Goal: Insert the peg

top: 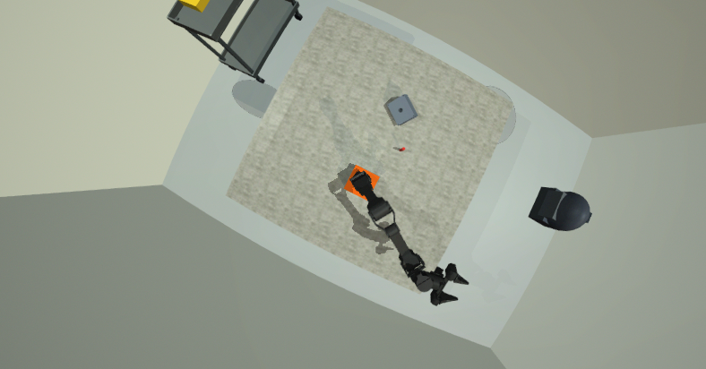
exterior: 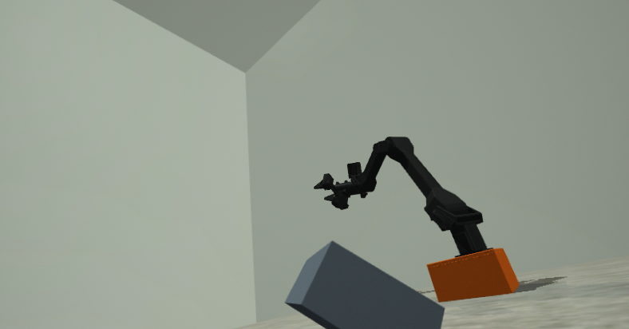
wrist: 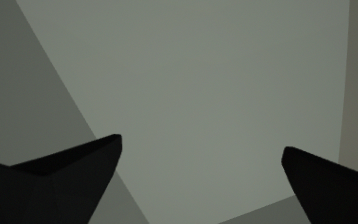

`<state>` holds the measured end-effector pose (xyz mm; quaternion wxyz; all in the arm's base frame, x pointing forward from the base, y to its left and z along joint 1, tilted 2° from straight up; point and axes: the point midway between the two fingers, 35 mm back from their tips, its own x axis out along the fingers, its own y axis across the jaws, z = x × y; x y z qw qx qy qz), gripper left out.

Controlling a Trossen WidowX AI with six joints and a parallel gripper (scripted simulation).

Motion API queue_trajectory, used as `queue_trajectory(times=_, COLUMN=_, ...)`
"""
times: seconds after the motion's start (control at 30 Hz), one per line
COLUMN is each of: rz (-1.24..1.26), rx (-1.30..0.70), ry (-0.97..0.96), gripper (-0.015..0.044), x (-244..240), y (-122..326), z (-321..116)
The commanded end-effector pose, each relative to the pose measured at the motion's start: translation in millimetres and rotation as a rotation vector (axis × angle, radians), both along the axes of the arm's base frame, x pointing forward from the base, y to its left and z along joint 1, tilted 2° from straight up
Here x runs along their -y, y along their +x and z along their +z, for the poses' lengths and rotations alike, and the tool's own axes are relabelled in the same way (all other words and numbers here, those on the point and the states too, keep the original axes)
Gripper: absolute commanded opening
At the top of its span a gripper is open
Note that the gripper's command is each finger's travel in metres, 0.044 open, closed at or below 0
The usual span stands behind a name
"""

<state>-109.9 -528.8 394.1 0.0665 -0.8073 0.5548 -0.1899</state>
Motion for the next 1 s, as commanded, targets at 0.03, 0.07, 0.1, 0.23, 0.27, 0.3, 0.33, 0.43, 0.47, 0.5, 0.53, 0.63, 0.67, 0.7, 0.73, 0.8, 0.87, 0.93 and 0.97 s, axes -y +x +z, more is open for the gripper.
queue_trajectory(times=0.03, rz=0.045, rx=0.106, ry=0.078, gripper=0.0440, x=6, y=24, z=-11)
queue_trajectory(times=0.07, rz=0.056, rx=0.129, ry=0.096, gripper=0.0440, x=7, y=30, z=-14)
queue_trajectory(times=0.1, rz=0.066, rx=0.152, ry=0.115, gripper=0.0440, x=9, y=36, z=-16)
queue_trajectory(times=0.23, rz=0.105, rx=0.242, ry=0.193, gripper=0.0440, x=13, y=59, z=-27)
queue_trajectory(times=0.27, rz=0.114, rx=0.264, ry=0.213, gripper=0.0440, x=14, y=65, z=-30)
queue_trajectory(times=0.3, rz=0.123, rx=0.286, ry=0.233, gripper=0.0440, x=14, y=71, z=-33)
queue_trajectory(times=0.33, rz=0.132, rx=0.308, ry=0.254, gripper=0.0440, x=15, y=77, z=-36)
queue_trajectory(times=0.43, rz=0.157, rx=0.373, ry=0.317, gripper=0.0440, x=16, y=95, z=-45)
queue_trajectory(times=0.47, rz=0.164, rx=0.395, ry=0.339, gripper=0.0440, x=16, y=101, z=-48)
queue_trajectory(times=0.5, rz=0.172, rx=0.416, ry=0.360, gripper=0.0440, x=16, y=107, z=-50)
queue_trajectory(times=0.53, rz=0.179, rx=0.437, ry=0.382, gripper=0.0440, x=16, y=113, z=-53)
queue_trajectory(times=0.63, rz=0.199, rx=0.498, ry=0.447, gripper=0.0440, x=15, y=131, z=-62)
queue_trajectory(times=0.67, rz=0.206, rx=0.517, ry=0.468, gripper=0.0440, x=15, y=138, z=-65)
queue_trajectory(times=0.7, rz=0.212, rx=0.537, ry=0.490, gripper=0.0440, x=14, y=144, z=-68)
queue_trajectory(times=0.73, rz=0.218, rx=0.556, ry=0.511, gripper=0.0440, x=13, y=150, z=-71)
queue_trajectory(times=0.8, rz=0.229, rx=0.594, ry=0.555, gripper=0.0440, x=11, y=162, z=-76)
queue_trajectory(times=0.87, rz=0.239, rx=0.631, ry=0.599, gripper=0.0440, x=9, y=175, z=-82)
queue_trajectory(times=0.93, rz=0.247, rx=0.667, ry=0.643, gripper=0.0440, x=6, y=187, z=-88)
queue_trajectory(times=0.97, rz=0.249, rx=0.684, ry=0.666, gripper=0.0440, x=4, y=193, z=-91)
